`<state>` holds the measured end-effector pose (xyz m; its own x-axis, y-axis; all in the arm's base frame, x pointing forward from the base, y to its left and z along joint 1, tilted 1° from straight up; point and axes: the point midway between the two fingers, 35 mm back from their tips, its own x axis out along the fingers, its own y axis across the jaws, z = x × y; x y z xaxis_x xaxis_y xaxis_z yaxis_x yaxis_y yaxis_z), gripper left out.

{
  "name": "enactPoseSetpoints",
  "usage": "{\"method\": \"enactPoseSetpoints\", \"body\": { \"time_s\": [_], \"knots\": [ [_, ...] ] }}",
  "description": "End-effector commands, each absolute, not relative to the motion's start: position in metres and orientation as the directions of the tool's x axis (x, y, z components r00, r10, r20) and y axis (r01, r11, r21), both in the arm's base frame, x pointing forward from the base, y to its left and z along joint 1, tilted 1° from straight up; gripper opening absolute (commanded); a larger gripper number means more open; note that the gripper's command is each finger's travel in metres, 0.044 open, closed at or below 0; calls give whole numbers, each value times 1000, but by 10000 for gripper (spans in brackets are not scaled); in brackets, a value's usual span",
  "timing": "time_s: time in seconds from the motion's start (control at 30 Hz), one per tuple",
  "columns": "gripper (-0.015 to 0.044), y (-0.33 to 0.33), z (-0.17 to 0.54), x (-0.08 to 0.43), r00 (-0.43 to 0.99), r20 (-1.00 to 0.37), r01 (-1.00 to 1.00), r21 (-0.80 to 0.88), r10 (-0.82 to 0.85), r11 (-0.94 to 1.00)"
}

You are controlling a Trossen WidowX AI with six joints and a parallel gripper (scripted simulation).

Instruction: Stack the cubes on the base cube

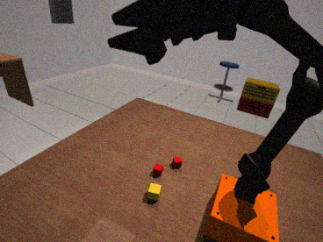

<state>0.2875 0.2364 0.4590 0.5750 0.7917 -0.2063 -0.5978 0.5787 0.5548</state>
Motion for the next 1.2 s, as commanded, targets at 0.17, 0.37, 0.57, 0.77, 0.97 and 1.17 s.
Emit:
{"method": "enactPoseSetpoints", "body": {
  "time_s": [0.17,0.37,0.57,0.77,0.97,1.17],
  "knots": [
    [265,192,392,344,673,-386,-507,379,630,774],
    [265,155,346,371,696,-504,-448,252,511,858],
    [265,113,300,389,686,-614,-402,127,390,907],
    [265,68,255,396,642,-716,-378,16,275,926],
    [265,23,212,393,569,-805,-380,-72,171,922],
    [265,-20,171,380,469,-879,-406,-127,87,905]
  ]
}}
